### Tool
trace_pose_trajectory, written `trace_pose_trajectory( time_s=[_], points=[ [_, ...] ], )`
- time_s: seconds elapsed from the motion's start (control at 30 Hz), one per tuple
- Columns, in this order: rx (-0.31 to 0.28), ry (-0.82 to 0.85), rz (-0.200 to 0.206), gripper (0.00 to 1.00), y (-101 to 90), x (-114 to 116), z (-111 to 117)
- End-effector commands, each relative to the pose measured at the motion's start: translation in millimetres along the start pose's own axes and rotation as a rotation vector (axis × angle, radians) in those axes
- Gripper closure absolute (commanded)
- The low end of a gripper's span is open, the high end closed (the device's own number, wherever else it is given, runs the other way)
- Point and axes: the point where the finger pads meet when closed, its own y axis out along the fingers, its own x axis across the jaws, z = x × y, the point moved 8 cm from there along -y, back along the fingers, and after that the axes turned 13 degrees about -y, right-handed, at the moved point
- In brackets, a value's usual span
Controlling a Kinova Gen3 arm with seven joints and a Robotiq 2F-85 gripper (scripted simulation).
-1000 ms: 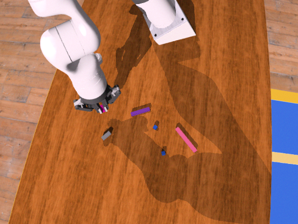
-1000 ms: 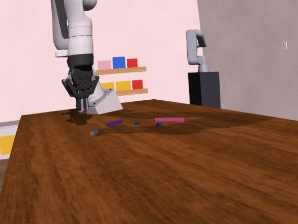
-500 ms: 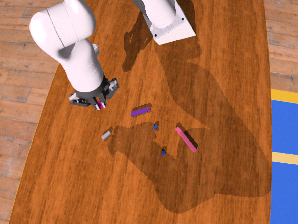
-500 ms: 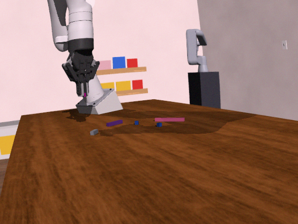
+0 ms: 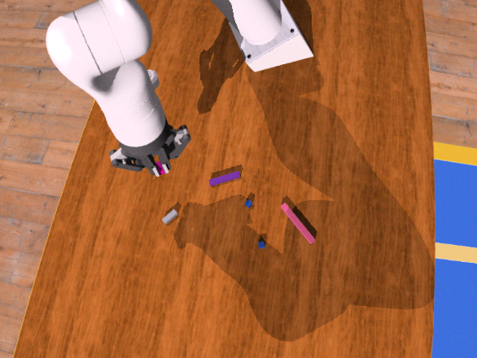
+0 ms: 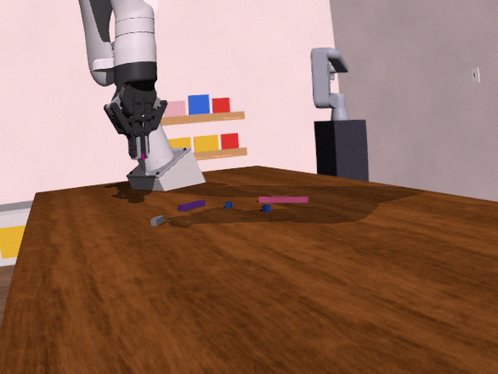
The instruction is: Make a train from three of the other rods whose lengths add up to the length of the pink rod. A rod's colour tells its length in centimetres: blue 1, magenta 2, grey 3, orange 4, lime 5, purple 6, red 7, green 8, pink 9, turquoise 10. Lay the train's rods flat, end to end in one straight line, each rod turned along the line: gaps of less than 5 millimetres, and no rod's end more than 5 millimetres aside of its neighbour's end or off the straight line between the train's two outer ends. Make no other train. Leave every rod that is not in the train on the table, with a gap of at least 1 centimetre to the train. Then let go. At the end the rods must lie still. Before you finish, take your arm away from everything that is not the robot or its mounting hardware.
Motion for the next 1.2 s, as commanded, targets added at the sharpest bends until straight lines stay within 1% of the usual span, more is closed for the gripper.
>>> trace_pose_trajectory(
  time_s=[0.0,0.27,0.43,0.63,0.7,1.17],
  points=[
    [-0.001,0.005,0.0,0.95,-0.3,0,-1],
    [-0.002,0.048,-0.001,0.95,-0.1,3,-6],
    [-0.002,0.119,-0.004,0.95,0.1,7,-13],
    [-0.002,0.245,-0.008,0.95,0.4,15,-27],
    [-0.002,0.245,-0.008,0.95,0.4,15,-27],
    [0.001,0.642,-0.011,0.95,0.3,45,-67]
  ],
)
